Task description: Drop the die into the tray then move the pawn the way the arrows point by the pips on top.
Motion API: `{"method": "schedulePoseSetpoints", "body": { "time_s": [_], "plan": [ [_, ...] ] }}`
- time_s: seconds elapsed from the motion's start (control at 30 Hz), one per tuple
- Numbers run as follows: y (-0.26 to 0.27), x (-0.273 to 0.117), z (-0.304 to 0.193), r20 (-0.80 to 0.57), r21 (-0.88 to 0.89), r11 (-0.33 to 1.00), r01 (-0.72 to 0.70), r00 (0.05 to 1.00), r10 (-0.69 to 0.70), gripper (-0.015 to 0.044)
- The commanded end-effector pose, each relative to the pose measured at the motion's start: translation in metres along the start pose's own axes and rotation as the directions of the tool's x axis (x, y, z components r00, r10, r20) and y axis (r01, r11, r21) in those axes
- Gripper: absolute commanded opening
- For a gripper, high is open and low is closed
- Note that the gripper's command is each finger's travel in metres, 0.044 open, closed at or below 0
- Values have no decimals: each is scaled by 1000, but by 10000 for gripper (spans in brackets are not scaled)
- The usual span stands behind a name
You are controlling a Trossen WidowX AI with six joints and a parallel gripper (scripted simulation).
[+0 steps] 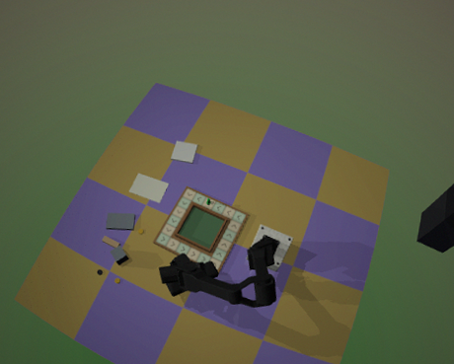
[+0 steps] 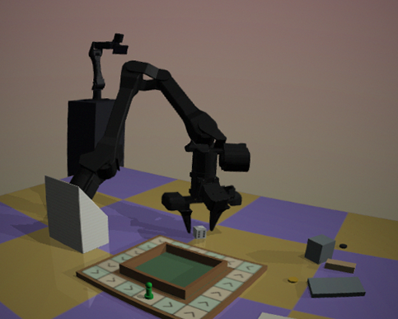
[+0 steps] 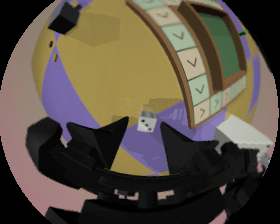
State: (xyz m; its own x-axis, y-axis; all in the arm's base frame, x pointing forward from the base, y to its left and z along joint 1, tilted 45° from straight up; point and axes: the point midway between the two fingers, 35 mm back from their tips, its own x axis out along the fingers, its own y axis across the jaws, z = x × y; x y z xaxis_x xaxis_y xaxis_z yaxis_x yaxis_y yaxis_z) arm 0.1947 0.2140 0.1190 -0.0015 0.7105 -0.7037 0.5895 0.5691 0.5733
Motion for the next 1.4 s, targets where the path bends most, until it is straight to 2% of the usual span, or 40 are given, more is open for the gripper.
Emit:
{"method": "schedulePoseSetpoints", "body": {
  "time_s": [0.0, 0.2, 0.43, 0.53, 1.23, 1.37],
  "plan": [
    [-2, 5, 1, 3, 5, 1000, 4, 1000, -4, 275],
    [-2, 5, 1, 3, 5, 1000, 4, 1000, -4, 117],
    [-2, 5, 1, 3, 5, 1000, 4, 1000, -4, 71],
    [-1, 2, 2, 4, 5, 1000, 5, 1000, -5, 0],
    [4, -109, 11, 8, 5, 1000, 13, 1000, -13, 0],
    [4, -117, 9, 7, 6, 1000, 9, 1000, -9, 0]
  ]
}}
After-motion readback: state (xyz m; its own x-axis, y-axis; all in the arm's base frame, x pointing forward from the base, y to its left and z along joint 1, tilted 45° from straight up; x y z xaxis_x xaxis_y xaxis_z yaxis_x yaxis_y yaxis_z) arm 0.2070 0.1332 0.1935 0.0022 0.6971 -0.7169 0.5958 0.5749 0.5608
